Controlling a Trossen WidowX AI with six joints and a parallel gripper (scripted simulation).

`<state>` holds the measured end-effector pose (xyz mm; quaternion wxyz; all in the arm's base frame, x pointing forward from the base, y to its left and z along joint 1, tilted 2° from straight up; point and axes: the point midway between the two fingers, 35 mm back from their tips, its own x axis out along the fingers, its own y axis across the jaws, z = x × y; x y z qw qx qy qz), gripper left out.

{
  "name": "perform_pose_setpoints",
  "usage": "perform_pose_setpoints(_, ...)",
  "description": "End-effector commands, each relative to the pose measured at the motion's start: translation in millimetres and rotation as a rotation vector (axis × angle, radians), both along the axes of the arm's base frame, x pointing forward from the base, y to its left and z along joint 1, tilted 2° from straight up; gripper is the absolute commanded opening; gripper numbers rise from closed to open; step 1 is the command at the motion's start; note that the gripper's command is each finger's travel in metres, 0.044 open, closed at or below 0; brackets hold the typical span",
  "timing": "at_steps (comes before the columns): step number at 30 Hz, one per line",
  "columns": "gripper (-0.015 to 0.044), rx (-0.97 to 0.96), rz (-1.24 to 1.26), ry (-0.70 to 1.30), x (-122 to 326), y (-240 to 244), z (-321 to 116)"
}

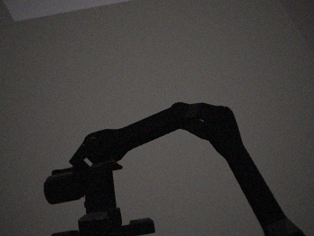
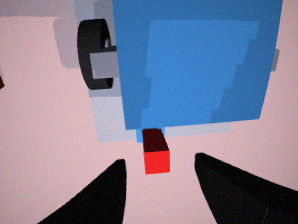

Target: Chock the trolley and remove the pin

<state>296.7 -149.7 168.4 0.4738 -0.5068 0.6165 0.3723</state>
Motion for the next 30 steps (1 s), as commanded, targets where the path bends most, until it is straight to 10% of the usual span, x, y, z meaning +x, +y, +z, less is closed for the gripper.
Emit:
perform_pose_setpoints(1, 0.0190, -0.001, 0.003, 0.009, -1.3, -1.2, -4.8)
perform_pose_setpoints(30, 0.0190, -0.002, 0.003, 0.009, -3.4, -11.2, -39.8)
